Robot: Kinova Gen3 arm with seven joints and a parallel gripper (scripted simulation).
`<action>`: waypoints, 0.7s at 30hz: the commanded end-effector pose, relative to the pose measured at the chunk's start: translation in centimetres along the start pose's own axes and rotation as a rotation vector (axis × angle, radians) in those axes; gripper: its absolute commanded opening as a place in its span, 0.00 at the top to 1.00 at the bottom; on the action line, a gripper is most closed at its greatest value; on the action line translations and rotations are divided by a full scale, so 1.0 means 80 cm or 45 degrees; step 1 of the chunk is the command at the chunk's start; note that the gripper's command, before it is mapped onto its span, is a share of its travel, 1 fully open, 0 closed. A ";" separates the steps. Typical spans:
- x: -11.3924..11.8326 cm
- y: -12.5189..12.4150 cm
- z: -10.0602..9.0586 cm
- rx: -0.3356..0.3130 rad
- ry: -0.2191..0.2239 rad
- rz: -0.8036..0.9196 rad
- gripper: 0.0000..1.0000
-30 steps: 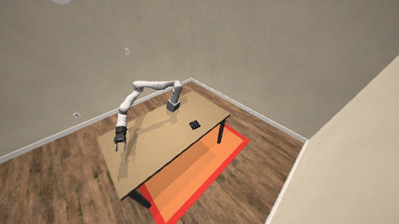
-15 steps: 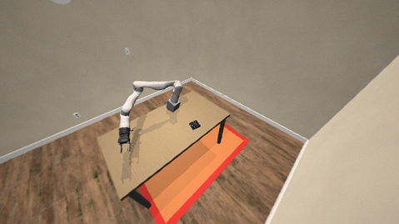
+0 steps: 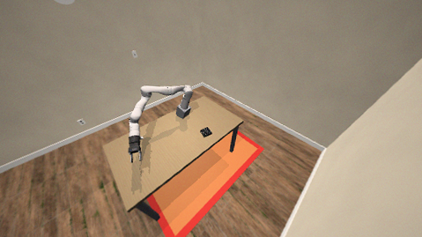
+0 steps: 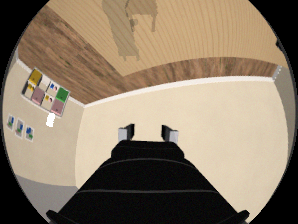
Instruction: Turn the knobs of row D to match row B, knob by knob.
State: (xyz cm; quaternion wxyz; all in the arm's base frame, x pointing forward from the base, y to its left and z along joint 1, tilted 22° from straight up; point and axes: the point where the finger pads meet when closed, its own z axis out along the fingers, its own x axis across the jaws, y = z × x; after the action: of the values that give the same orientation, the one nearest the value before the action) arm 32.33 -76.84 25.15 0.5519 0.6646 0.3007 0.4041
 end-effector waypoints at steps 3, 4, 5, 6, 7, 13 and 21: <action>0.031 0.005 0.014 0.005 0.032 0.047 0.00; 0.031 0.005 0.014 0.005 0.032 0.047 0.00; 0.031 0.005 0.014 0.005 0.032 0.047 0.00; 0.031 0.005 0.014 0.005 0.031 0.047 0.00; 0.030 0.005 0.014 0.004 0.030 0.047 0.00; 0.059 0.007 0.026 0.013 0.061 0.093 0.00; 0.088 0.007 0.037 0.023 0.090 0.140 0.00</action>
State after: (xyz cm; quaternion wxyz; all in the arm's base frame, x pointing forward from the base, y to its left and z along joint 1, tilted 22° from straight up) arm 36.40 -73.92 26.32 0.5239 0.6694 0.2889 0.4405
